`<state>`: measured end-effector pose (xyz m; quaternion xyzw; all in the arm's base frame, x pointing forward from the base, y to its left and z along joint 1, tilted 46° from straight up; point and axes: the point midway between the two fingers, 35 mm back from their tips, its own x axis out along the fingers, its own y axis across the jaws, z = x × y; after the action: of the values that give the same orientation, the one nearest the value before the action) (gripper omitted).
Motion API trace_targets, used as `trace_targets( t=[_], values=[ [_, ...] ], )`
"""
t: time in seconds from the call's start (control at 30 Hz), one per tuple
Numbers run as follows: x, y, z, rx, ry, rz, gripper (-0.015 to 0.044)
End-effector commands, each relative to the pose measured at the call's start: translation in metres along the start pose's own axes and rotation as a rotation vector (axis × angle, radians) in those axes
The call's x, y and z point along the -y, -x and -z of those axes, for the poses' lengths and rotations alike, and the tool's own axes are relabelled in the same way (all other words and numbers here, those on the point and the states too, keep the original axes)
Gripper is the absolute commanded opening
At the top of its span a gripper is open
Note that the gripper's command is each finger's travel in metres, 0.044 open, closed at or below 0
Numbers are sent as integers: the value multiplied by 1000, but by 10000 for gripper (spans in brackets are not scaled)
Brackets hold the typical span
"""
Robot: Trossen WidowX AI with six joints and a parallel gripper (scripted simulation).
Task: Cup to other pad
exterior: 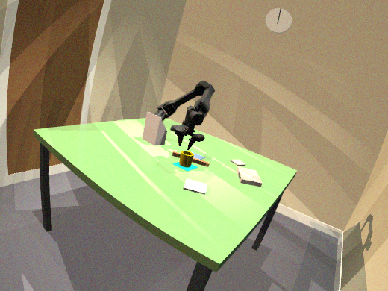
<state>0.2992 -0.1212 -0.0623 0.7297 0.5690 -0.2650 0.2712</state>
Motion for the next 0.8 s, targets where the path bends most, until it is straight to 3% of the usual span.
trace_targets(
  t=[0.0, 0.13, 0.47, 0.77],
  values=[
    [0, 0, 0, 0, -2, 0, 357],
    [-1, 8, -1, 2, -1, 0, 440],
    [3, 61, 1, 10, 7, -1, 440],
    [4, 61, 1, 5, -3, -6, 440]
  ],
)
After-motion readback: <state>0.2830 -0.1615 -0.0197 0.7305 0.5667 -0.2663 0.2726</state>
